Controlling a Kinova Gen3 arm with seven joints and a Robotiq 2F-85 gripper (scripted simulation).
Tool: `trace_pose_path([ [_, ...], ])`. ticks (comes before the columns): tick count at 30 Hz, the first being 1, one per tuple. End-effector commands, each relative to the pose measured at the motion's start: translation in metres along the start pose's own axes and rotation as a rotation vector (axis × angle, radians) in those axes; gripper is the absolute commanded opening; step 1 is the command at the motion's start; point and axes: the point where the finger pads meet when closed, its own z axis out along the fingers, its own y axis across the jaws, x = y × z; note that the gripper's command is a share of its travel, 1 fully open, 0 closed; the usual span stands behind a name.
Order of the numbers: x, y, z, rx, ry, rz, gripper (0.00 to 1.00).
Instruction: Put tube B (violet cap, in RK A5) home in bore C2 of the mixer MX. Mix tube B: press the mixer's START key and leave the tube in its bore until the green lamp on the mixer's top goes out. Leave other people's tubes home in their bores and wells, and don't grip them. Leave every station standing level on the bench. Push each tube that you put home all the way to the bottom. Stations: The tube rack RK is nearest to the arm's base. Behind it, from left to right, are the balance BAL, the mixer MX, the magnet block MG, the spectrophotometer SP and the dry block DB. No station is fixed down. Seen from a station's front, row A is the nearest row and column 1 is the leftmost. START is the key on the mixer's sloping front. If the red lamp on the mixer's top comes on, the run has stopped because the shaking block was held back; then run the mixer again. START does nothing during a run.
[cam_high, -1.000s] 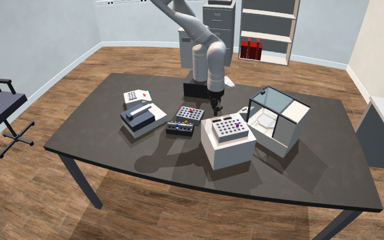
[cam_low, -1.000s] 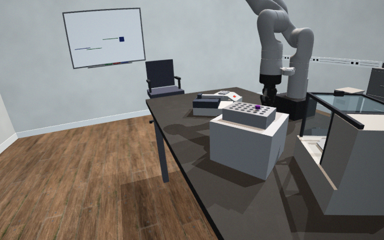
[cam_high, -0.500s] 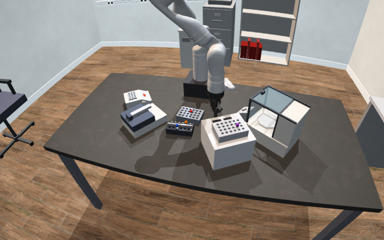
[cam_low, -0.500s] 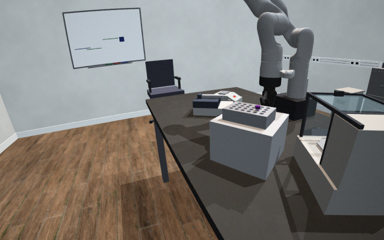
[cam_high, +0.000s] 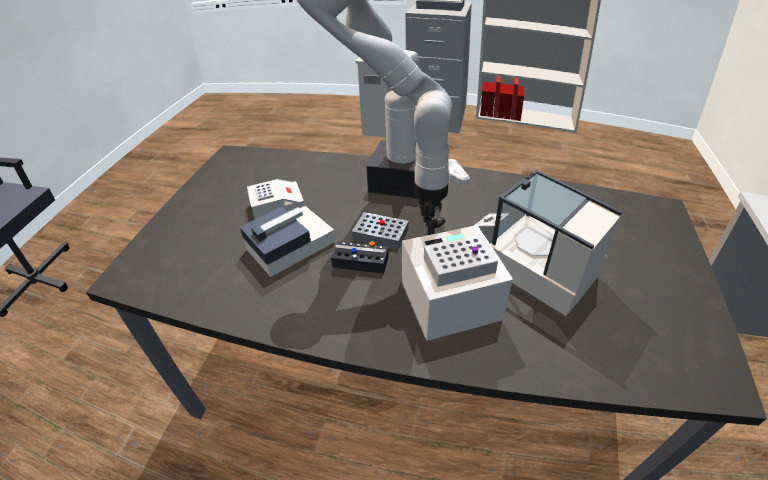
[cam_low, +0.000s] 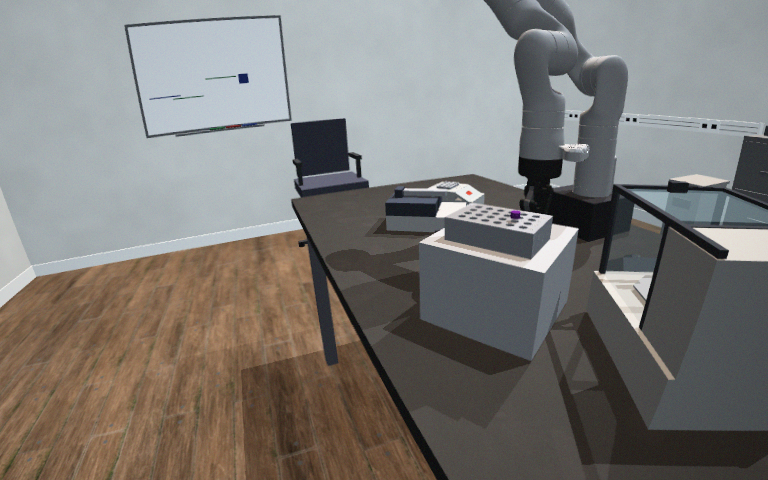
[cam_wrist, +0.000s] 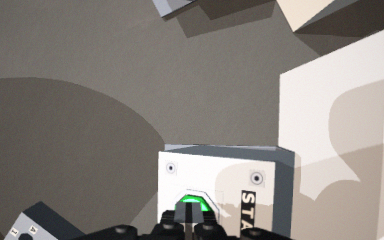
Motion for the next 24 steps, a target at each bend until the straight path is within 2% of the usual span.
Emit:
trace_pose_path([
  [1,0.000,0.000,0.000,-0.001,0.000,0.000,0.10],
  [17,0.000,0.000,-0.002,-0.001,0.000,0.000,0.10],
  [24,0.000,0.000,-0.011,-0.001,0.000,0.000,0.10],
])
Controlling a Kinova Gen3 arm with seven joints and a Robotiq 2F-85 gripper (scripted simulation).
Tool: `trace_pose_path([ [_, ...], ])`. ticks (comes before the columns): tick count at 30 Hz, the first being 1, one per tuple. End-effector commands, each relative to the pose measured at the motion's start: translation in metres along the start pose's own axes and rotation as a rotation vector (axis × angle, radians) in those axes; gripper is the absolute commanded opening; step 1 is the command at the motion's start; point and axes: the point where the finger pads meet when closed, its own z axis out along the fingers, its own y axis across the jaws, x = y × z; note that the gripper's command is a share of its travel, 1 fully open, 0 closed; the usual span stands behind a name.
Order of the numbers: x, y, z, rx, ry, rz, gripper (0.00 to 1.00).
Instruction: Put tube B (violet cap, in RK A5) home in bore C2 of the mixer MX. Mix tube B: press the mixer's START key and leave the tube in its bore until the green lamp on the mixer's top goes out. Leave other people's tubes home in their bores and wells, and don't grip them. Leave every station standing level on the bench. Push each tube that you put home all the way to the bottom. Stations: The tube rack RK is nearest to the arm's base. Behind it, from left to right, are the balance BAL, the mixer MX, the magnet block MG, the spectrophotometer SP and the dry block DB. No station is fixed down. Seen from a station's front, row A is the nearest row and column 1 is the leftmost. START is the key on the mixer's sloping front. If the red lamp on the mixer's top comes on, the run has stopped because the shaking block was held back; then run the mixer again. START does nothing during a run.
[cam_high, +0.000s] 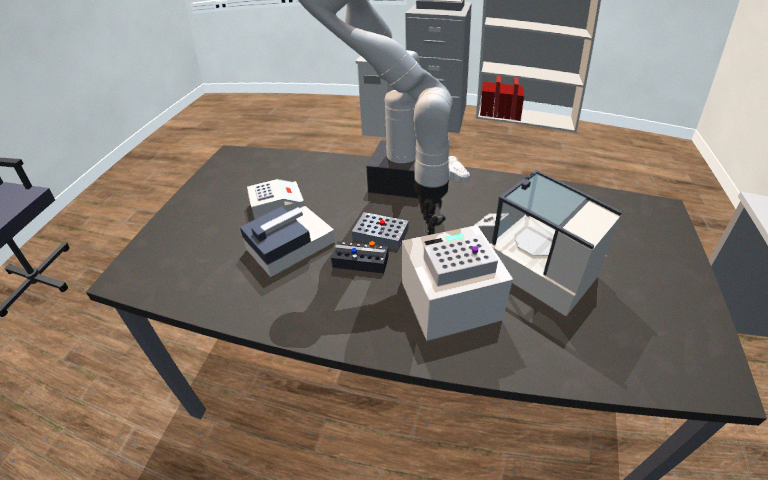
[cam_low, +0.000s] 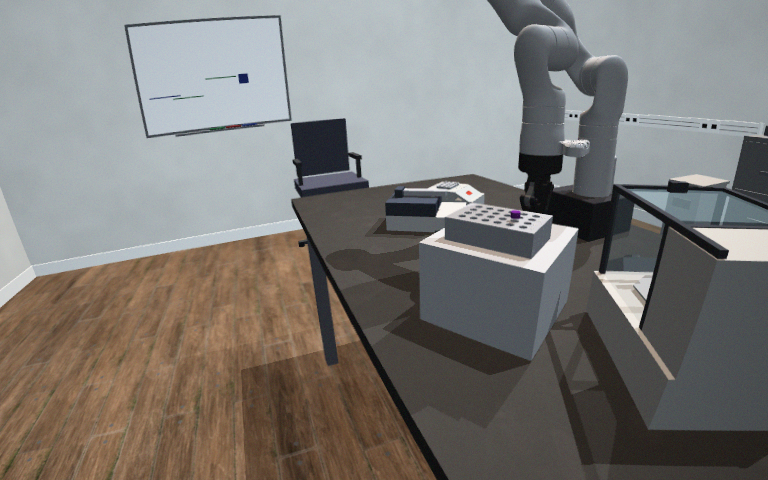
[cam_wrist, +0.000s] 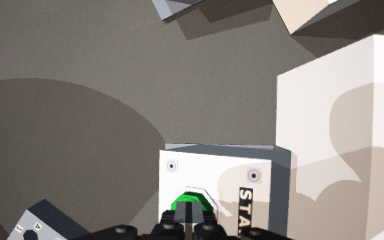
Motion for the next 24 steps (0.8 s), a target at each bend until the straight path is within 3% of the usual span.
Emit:
trace_pose_path([
  [1,0.000,0.000,-0.005,-0.001,0.000,0.000,0.10],
  [24,0.000,0.000,-0.033,-0.001,0.000,0.000,0.10],
])
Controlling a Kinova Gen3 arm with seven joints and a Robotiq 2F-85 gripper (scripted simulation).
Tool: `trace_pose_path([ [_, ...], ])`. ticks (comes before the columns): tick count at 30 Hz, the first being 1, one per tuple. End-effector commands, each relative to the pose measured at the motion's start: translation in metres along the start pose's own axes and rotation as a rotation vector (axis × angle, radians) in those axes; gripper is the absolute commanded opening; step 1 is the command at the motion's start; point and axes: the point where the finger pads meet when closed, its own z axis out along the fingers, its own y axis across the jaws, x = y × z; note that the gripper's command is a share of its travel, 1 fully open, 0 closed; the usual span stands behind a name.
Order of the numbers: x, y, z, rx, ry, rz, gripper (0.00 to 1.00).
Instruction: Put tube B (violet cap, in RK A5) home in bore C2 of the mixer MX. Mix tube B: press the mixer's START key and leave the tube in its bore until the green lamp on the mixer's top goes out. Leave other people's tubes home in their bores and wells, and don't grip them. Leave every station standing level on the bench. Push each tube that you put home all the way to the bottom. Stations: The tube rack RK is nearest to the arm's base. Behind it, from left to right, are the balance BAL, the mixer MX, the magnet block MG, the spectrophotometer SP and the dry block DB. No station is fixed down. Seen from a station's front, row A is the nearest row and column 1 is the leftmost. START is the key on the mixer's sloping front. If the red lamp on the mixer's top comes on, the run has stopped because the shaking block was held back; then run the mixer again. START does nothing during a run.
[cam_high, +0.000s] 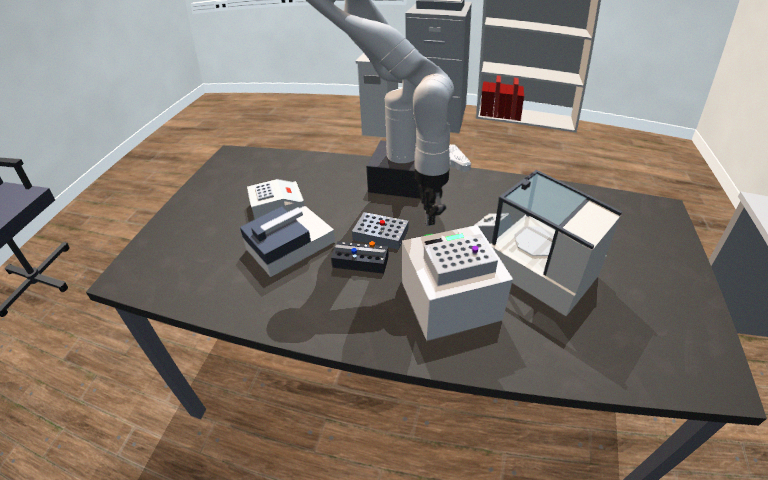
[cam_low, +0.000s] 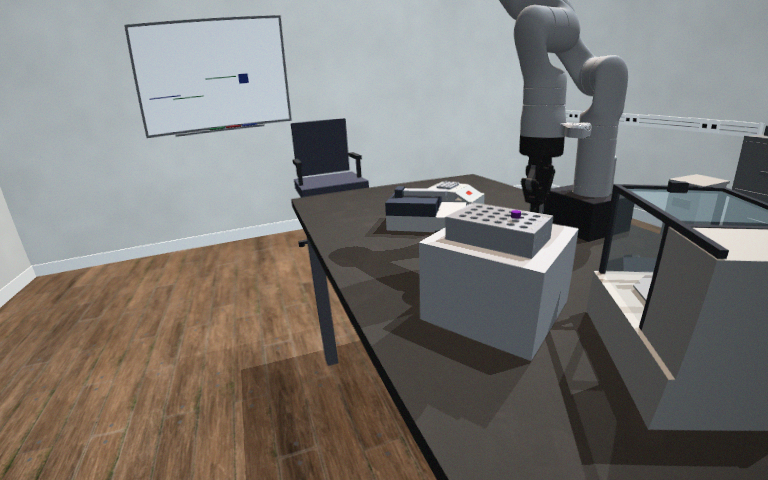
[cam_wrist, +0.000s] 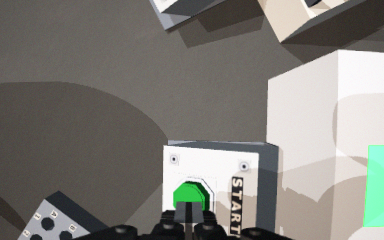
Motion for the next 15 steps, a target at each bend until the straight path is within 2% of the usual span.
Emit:
trace_pose_path([
  [1,0.000,0.000,-0.005,-0.001,0.000,0.000,0.10],
  [15,0.000,0.000,-0.021,-0.001,0.000,0.000,0.10],
])
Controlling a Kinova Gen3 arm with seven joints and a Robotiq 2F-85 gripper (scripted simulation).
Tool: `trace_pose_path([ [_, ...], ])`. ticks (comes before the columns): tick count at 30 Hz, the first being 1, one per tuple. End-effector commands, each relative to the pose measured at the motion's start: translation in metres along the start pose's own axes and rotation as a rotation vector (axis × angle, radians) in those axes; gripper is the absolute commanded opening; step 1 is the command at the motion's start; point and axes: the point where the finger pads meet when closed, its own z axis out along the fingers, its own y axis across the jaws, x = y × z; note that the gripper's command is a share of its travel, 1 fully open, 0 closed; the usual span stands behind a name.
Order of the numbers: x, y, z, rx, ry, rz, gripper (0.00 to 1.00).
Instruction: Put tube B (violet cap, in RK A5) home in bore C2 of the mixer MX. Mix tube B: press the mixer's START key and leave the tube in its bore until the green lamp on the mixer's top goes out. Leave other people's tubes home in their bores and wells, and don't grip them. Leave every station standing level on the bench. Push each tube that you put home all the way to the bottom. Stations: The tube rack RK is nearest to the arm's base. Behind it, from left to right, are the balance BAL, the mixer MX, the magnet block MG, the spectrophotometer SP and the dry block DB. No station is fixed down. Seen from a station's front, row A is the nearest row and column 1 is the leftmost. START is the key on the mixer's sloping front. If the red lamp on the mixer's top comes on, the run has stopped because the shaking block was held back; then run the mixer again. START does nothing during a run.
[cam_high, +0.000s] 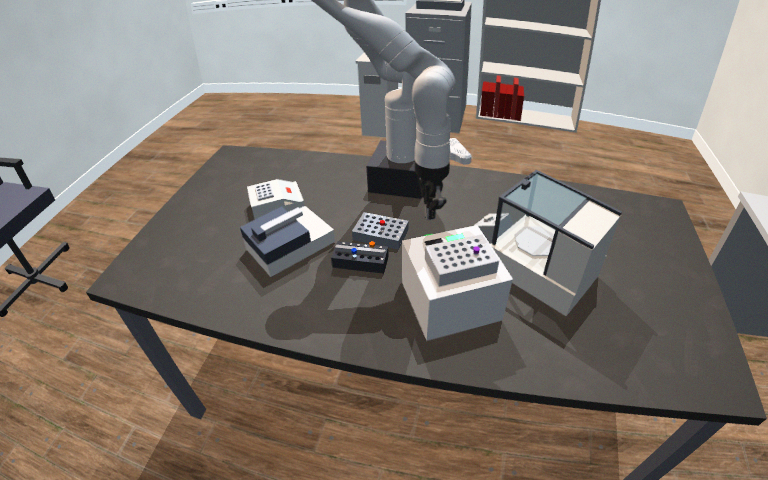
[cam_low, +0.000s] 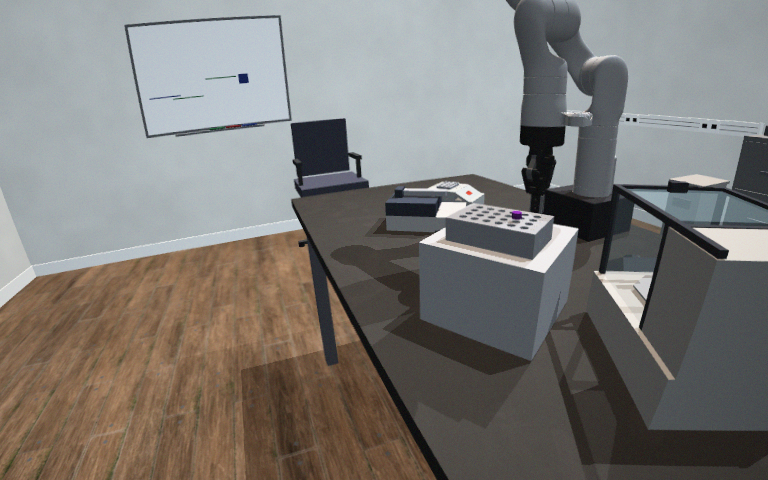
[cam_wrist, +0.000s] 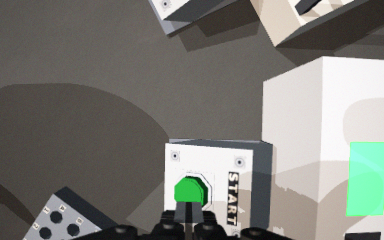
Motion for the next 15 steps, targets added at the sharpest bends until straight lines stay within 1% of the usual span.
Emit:
trace_pose_path([
  [1,0.000,0.000,-0.005,-0.001,0.000,0.000,0.10],
  [15,0.000,0.000,-0.021,-0.001,0.000,0.000,0.10],
])
